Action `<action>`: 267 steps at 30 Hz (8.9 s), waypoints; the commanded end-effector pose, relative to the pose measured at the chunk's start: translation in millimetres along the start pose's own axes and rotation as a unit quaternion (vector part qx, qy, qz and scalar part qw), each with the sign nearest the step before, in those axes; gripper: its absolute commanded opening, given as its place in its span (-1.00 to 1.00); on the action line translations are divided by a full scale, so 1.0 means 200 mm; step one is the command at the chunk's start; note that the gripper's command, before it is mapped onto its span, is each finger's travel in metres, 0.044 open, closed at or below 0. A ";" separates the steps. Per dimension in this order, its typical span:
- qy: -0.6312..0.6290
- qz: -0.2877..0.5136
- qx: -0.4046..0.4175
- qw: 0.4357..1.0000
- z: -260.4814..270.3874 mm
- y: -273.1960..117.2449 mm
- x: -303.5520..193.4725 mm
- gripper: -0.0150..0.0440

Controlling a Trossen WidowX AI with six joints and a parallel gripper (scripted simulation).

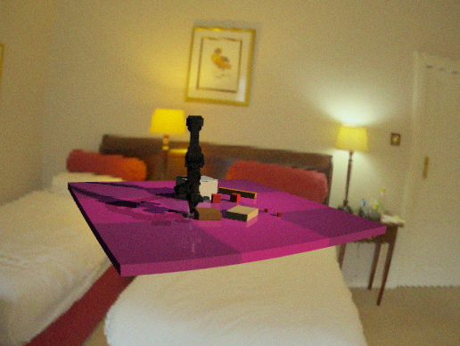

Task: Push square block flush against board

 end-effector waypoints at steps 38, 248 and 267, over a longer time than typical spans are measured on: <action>0.001 0.003 0.001 1.000 0.05 0.00 -0.34 -0.49; -0.574 0.010 0.007 0.819 -0.09 -0.30 -1.50 -0.49; -0.567 0.006 0.005 0.824 0.02 -0.22 -0.87 -0.49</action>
Point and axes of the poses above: the point midway between the two fingers, 35 mm back from their tips, its own y axis out along the fingers, its own z axis across the jaws, x = y × z, the point moved 8 cm from there along -y, back along the fingers, and after that the axes turned 1 degree about -y, right-handed, at the moved point
